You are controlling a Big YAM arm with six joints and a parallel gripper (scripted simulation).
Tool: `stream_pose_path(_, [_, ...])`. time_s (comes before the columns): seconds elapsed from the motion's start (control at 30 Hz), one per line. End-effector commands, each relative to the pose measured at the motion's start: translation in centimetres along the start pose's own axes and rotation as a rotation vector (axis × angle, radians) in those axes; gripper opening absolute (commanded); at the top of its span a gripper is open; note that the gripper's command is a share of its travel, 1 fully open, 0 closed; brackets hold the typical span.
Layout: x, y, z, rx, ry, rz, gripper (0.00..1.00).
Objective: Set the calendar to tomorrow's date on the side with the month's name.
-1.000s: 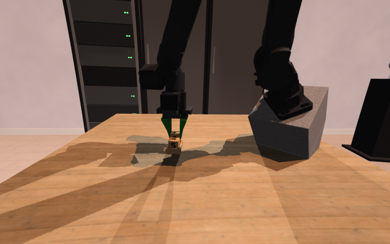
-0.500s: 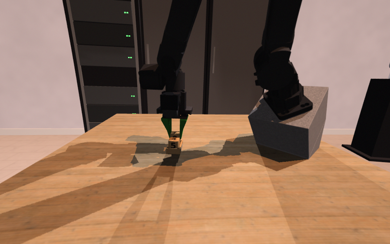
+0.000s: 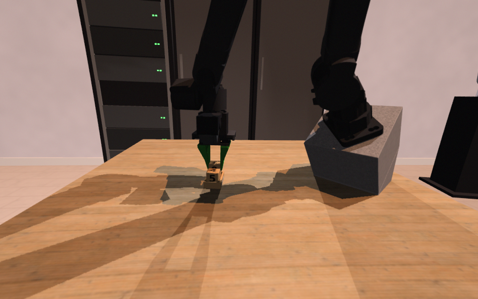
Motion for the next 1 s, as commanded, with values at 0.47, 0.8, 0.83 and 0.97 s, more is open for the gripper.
stream_pose_path(0.47, [-0.4,-1.4,0.0,0.022,-0.004,-0.009,0.26])
stream_pose_path(0.8, [-0.4,-0.9,0.6,0.013,-0.004,-0.007,0.26])
stream_pose_path(0.83, [-0.4,-0.8,0.7,0.012,-0.004,-0.007,0.26])
stream_pose_path(0.97, [-0.2,-0.7,0.8,0.014,-0.001,0.000,0.26])
Point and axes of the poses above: the point where the finger pads meet when closed, its own z axis out along the fingers, its own y axis across the jaws, x = y × z, the point moved 5 cm from there along -z, back along the fingers, and after that the axes turned 11 degrees about z, right-handed, at the moved point
